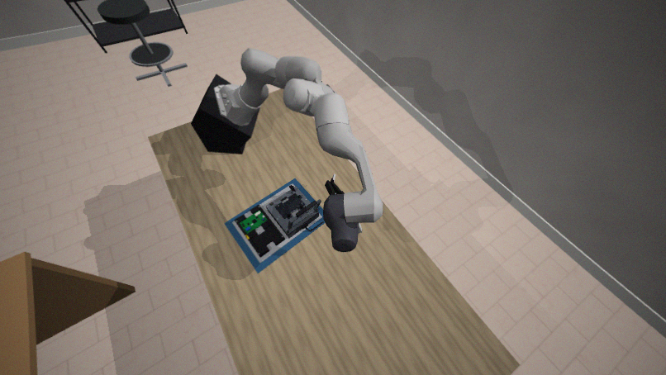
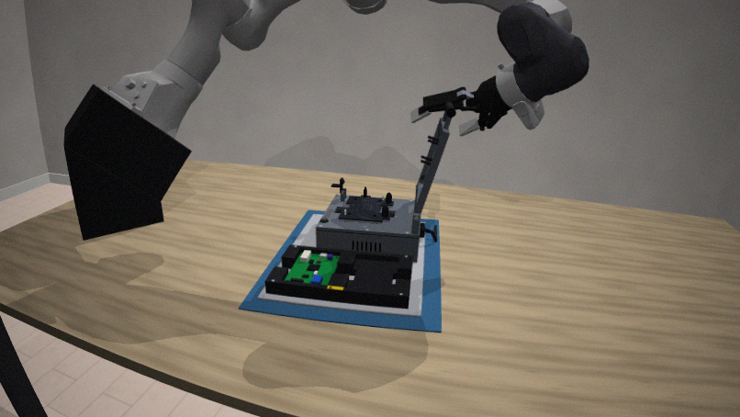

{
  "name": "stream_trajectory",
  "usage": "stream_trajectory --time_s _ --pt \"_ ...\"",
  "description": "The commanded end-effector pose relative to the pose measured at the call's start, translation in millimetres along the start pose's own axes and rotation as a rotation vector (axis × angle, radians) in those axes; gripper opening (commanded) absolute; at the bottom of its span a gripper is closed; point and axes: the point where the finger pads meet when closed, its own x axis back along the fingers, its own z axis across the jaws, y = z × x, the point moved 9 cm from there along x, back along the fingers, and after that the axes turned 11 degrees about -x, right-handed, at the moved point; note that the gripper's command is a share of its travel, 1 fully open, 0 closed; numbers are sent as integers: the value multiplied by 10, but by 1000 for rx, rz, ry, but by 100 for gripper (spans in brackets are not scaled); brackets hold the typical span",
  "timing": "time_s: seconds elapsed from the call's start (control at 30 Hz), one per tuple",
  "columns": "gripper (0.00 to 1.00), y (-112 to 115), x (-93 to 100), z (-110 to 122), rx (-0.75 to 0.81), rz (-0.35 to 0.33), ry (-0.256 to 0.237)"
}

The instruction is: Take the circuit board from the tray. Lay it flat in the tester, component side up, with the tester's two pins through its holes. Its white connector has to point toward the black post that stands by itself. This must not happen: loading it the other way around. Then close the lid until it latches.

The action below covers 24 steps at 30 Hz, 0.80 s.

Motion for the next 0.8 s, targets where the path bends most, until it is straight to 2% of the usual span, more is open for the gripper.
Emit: stream_trajectory --time_s 0.0,0.77 --pt "100 1 1 0 0 0 0" --pt "100 27 17 14 0 0 0"
